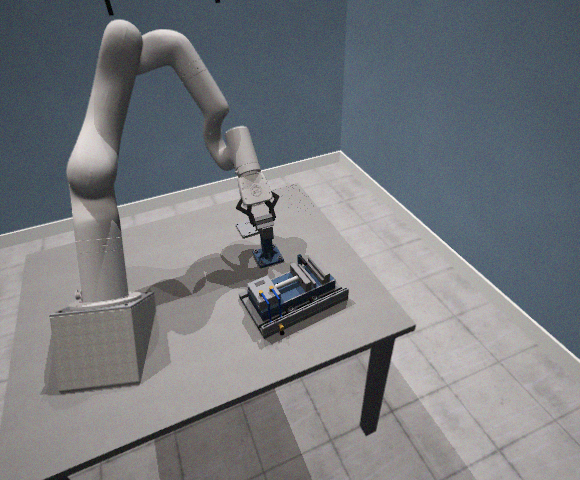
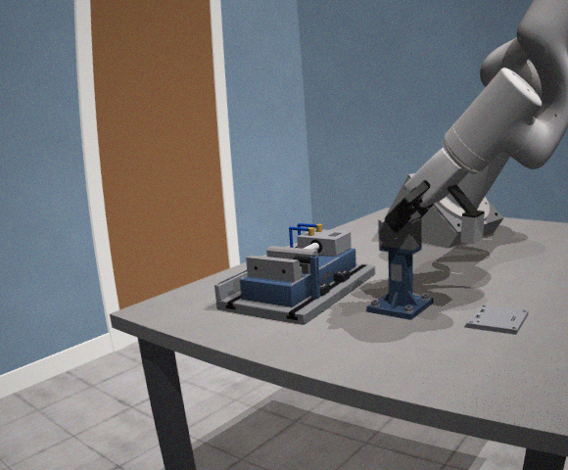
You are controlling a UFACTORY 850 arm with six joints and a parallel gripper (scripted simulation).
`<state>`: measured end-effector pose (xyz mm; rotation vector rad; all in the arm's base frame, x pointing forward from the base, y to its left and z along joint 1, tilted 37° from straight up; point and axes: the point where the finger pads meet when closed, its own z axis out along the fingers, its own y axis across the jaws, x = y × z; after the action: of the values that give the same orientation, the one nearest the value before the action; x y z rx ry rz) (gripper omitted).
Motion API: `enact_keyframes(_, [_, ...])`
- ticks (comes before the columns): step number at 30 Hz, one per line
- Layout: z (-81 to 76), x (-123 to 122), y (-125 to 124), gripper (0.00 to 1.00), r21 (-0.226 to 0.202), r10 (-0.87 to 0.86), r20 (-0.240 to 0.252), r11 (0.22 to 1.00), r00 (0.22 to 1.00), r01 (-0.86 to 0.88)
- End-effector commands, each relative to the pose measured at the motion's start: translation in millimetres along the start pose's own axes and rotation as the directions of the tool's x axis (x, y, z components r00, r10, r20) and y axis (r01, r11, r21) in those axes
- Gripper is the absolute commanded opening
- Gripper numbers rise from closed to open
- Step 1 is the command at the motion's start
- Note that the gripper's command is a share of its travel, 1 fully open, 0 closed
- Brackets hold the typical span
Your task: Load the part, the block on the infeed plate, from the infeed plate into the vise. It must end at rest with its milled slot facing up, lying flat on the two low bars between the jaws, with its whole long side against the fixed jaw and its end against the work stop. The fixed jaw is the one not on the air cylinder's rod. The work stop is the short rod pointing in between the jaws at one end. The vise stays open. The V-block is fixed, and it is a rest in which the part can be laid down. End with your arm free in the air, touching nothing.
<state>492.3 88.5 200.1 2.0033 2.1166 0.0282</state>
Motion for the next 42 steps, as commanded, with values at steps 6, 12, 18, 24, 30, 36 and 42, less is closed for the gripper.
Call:
enact_keyframes(6, [-0.5, -0.2, 0.6, 0.00, -0.001, 0.001, 0.000, 1.000, 1.000, -0.001])
enact_keyframes(12, [-0.5, -0.2, 0.6, 0.89, -0.001, 0.001, 0.000, 1.000, 1.000, -0.001])
enact_keyframes(18, [-0.5, -0.2, 0.6, 0.89, -0.001, 0.001, 0.000, 1.000, 1.000, -0.001])
enact_keyframes(24, [-0.5, -0.2, 0.6, 0.89, -0.001, 0.001, 0.000, 1.000, 1.000, -0.001])
enact_keyframes(30, [-0.5, -0.2, 0.6, 0.89, -0.001, 0.001, 0.000, 1.000, 1.000, -0.001])
enact_keyframes(36, [-0.5, -0.2, 0.6, 0.89, -0.001, 0.001, 0.000, 1.000, 1.000, -0.001])
enact_keyframes(42, [-0.5, -0.2, 0.6, 0.89, -0.001, 0.001, 0.000, 1.000, 1.000, -0.001])
